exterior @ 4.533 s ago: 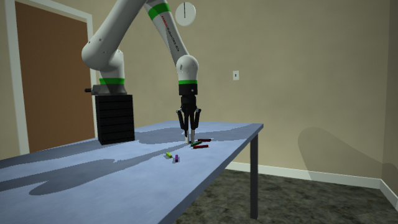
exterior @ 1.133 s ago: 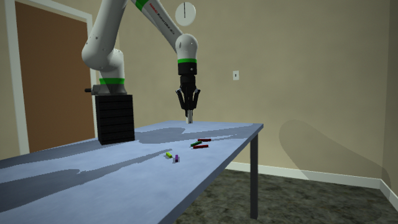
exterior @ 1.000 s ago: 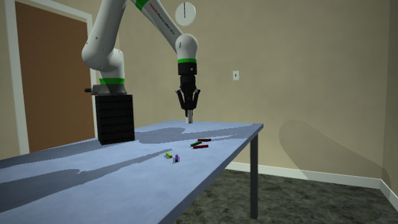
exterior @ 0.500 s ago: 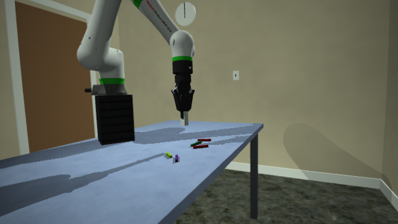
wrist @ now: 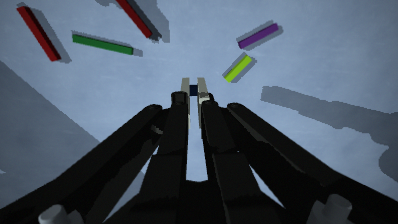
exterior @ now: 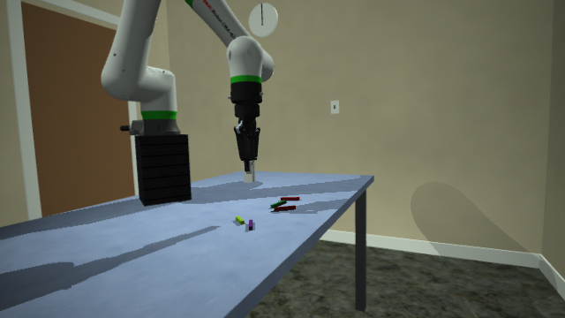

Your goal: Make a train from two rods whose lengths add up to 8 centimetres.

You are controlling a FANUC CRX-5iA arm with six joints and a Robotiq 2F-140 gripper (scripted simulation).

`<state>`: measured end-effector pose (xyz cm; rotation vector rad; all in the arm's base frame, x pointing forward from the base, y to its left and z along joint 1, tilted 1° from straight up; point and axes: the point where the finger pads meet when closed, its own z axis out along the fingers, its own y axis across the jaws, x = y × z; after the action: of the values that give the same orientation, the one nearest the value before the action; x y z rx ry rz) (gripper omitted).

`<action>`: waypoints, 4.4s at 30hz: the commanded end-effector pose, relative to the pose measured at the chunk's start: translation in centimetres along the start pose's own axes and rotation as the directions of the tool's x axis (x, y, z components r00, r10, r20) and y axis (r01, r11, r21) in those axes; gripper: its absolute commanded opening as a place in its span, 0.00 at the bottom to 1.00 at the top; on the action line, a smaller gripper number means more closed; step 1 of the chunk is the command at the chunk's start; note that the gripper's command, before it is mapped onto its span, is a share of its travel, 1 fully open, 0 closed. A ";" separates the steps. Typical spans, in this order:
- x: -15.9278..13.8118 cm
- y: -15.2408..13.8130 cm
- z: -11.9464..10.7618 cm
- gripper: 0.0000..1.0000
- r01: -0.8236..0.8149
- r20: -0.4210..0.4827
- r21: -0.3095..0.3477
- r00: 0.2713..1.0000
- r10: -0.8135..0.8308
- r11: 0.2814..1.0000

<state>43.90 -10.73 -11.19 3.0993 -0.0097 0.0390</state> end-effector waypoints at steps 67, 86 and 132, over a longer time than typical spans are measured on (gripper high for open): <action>-0.1 0.6 8.8 0.03 0.046 0.011 0.033 0.999 -0.046 0.998; -0.1 0.6 8.8 0.03 0.046 0.011 0.033 0.999 -0.046 0.998; -0.1 0.6 10.0 0.03 0.046 0.011 0.033 0.999 -0.046 0.998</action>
<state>44.04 -11.72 -21.17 3.1308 0.0627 0.0198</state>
